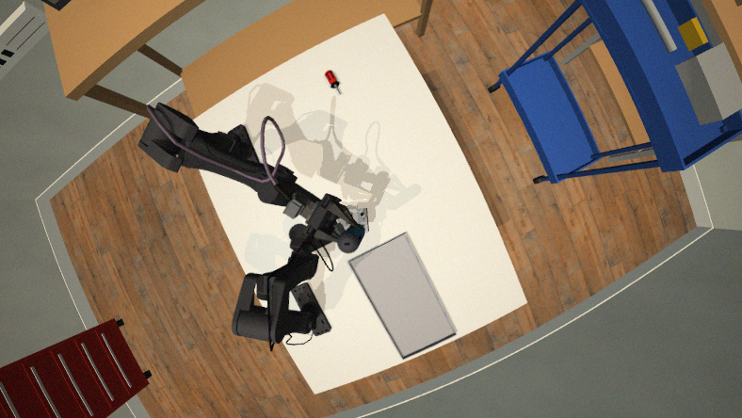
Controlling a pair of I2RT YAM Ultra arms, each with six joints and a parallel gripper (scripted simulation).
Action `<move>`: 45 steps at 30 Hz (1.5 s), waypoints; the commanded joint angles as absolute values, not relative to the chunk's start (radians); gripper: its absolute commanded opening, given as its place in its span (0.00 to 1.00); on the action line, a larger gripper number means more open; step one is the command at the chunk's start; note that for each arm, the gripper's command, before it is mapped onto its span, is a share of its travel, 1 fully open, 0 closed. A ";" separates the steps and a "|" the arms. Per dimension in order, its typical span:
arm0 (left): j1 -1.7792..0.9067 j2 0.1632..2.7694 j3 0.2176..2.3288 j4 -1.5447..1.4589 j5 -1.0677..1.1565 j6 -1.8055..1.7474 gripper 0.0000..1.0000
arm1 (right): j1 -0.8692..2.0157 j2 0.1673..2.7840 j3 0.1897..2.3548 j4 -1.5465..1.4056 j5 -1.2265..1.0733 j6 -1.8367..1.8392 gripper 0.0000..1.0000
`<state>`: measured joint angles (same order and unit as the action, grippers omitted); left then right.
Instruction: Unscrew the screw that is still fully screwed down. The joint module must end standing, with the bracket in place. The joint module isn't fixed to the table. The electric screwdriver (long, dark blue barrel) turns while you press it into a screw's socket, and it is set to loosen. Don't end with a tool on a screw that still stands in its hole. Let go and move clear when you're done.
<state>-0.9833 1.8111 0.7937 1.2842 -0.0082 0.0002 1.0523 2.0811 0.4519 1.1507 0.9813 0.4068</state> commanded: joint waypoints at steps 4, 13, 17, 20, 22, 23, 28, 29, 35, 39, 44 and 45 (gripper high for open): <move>-0.987 1.762 0.848 1.352 -0.011 0.005 0.42 | 1.051 2.075 0.455 1.164 0.983 0.407 0.59; -0.987 1.752 0.852 1.339 -0.011 0.005 0.42 | 1.051 2.075 0.455 1.164 0.983 0.407 0.59; -0.987 1.742 0.855 1.325 -0.011 0.005 0.42 | 1.051 2.075 0.455 1.164 0.983 0.407 0.59; -0.987 1.734 0.858 1.314 -0.011 0.005 0.42 | 1.051 2.075 0.455 1.164 0.983 0.407 0.59; -0.987 1.731 0.860 1.310 -0.011 0.005 0.42 | 1.051 2.075 0.455 1.164 0.983 0.407 0.59; -0.987 1.732 0.861 1.310 -0.011 0.005 0.42 | 1.051 2.075 0.455 1.164 0.983 0.407 0.59; -0.987 1.731 0.866 1.303 -0.011 0.005 0.42 | 1.051 2.075 0.455 1.164 0.983 0.407 0.59; -0.987 1.730 0.867 1.301 -0.011 0.005 0.42 | 1.051 2.075 0.455 1.164 0.983 0.407 0.59; -0.987 1.722 0.871 1.289 -0.011 0.005 0.42 | 1.051 2.075 0.455 1.164 0.983 0.407 0.59; -0.987 1.718 0.873 1.283 -0.011 0.005 0.42 | 1.051 2.075 0.455 1.164 0.983 0.407 0.59; -0.987 1.717 0.873 1.283 -0.011 0.005 0.42 | 1.051 2.075 0.455 1.164 0.983 0.407 0.59; -0.987 1.717 0.873 1.283 -0.011 0.005 0.42 | 1.051 2.075 0.455 1.164 0.983 0.407 0.59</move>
<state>-0.9833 1.7679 0.8173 1.2125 -0.0082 0.0002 1.0523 2.0811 0.4519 1.1507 0.9813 0.4068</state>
